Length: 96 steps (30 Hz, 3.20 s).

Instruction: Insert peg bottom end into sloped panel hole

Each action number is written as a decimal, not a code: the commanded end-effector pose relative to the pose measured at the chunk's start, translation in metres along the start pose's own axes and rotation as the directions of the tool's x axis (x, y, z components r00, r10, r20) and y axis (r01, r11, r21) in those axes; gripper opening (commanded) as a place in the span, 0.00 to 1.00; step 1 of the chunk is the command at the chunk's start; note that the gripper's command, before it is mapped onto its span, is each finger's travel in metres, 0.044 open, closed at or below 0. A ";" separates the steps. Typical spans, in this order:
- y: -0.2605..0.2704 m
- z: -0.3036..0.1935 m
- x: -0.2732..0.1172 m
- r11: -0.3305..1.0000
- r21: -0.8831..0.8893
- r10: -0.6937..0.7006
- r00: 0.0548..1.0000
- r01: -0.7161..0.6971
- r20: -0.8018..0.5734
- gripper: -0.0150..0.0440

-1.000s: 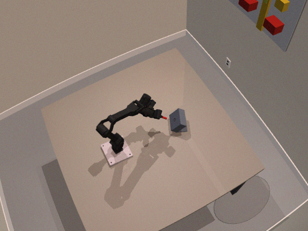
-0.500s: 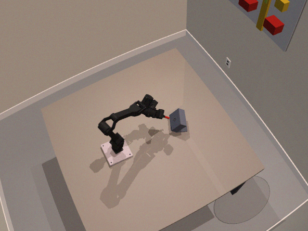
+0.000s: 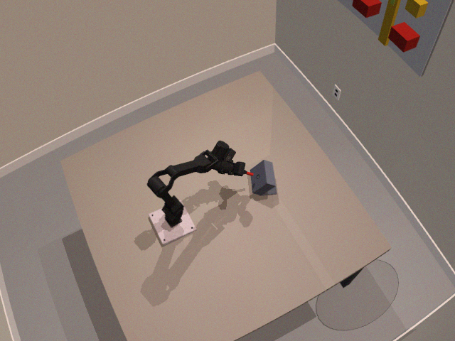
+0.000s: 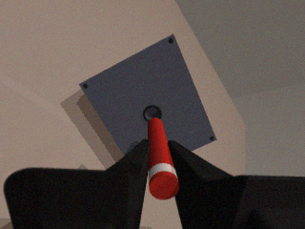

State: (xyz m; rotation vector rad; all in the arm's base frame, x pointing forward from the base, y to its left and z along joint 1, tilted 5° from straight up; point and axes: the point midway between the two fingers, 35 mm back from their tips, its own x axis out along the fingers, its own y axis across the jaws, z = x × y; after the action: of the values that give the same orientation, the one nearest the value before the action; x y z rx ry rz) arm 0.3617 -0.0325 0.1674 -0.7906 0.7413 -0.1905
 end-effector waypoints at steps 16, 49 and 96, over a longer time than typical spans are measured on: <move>0.001 -0.001 0.020 1.000 0.002 -0.003 1.000 0.003 0.005 0.25; 0.001 0.000 0.026 1.000 0.001 -0.002 1.000 0.002 0.002 0.25; 0.000 0.000 0.051 1.000 0.001 -0.004 1.000 0.004 0.003 0.25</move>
State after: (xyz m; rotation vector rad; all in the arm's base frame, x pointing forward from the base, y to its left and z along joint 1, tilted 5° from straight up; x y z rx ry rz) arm 0.3969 -0.0531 0.1405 -0.7895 0.7399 -0.1940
